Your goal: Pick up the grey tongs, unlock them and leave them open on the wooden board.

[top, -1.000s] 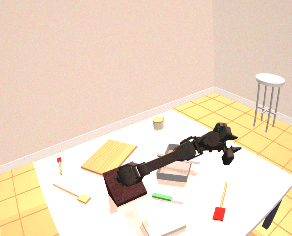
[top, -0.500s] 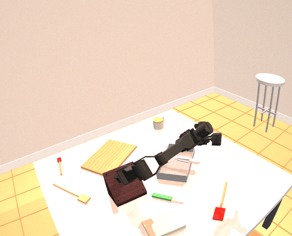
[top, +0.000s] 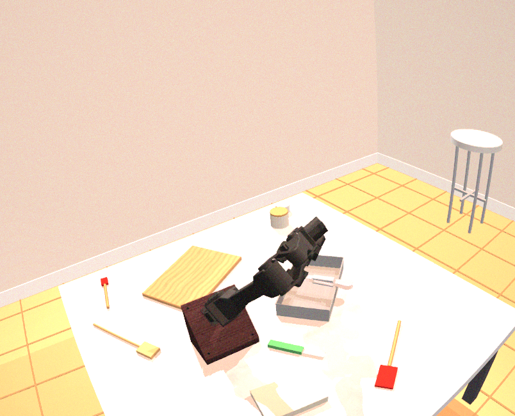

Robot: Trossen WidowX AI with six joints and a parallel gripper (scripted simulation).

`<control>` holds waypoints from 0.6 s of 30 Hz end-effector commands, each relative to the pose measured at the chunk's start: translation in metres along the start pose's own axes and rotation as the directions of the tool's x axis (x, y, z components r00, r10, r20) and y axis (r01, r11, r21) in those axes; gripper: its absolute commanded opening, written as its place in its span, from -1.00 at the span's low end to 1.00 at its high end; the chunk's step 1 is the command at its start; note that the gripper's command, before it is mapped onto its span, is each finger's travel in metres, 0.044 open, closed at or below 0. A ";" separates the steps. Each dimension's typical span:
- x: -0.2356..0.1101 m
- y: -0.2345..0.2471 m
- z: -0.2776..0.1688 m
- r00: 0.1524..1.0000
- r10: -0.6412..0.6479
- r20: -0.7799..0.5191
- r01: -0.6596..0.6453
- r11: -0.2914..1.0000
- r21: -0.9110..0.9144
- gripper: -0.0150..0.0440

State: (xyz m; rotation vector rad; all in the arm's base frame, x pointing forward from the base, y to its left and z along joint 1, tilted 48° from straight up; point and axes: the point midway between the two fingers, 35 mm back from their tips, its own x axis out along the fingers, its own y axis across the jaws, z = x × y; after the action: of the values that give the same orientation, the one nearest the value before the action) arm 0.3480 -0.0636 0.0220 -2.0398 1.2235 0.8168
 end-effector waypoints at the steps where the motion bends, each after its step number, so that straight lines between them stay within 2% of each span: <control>1: 0.009 0.028 0.026 0.996 0.084 0.019 -0.078 0.971 -0.225 0.39; 18: 0.016 0.022 0.024 0.996 0.084 0.019 -0.078 0.971 -0.225 0.39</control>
State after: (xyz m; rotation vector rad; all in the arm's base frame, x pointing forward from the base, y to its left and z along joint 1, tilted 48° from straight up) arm 0.3264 -0.0605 -0.0088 -2.1531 1.2546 1.0662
